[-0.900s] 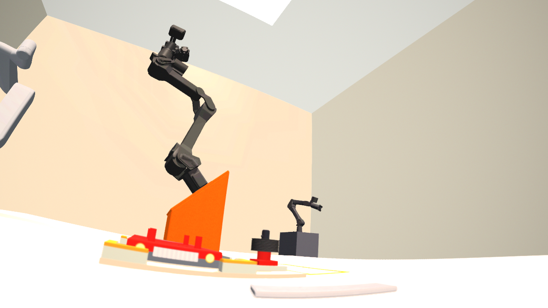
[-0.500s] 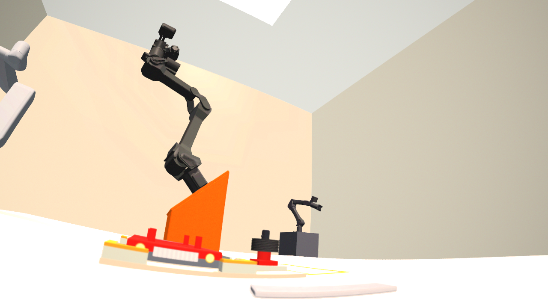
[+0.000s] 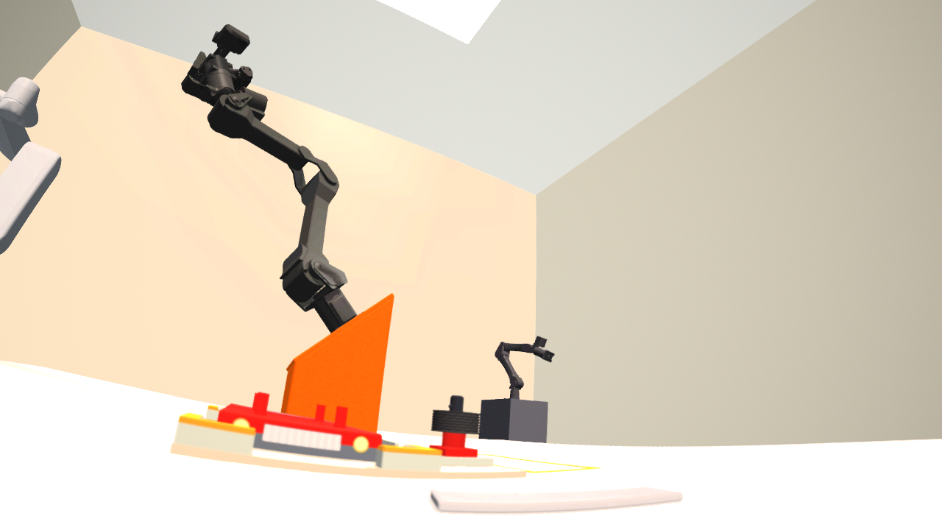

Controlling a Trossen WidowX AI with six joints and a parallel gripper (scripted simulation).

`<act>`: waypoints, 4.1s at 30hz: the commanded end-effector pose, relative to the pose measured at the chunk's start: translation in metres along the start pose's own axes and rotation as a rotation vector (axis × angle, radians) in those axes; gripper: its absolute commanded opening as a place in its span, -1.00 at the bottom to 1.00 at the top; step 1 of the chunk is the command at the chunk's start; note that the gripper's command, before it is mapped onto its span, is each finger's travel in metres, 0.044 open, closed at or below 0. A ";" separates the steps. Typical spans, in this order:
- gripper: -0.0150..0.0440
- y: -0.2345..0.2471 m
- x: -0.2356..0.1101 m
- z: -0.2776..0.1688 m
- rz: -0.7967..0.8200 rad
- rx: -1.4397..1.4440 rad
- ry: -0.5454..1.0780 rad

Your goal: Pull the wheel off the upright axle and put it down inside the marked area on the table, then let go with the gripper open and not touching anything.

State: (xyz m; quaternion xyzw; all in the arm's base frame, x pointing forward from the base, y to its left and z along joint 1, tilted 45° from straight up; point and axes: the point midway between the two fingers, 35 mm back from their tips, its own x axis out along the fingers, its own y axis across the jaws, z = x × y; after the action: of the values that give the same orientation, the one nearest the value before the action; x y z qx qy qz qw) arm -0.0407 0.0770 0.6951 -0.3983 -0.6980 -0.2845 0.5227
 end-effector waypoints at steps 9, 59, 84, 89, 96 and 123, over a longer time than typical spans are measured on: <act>0.53 -0.005 -0.035 -0.130 -0.084 0.295 0.349; 0.53 0.212 -0.355 -0.383 -0.608 1.006 1.576; 0.53 0.330 -0.597 -0.305 -0.913 0.723 2.292; 0.53 0.341 -0.642 -0.270 -0.948 0.577 2.409; 0.53 0.345 -0.698 -0.216 -0.963 0.325 2.533; 0.53 0.303 -0.793 -0.075 -0.752 -0.404 2.541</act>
State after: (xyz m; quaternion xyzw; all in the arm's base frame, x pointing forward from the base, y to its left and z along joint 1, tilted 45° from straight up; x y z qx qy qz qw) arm 0.3629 -0.0343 -0.0421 0.2919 0.2568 -0.6749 0.6272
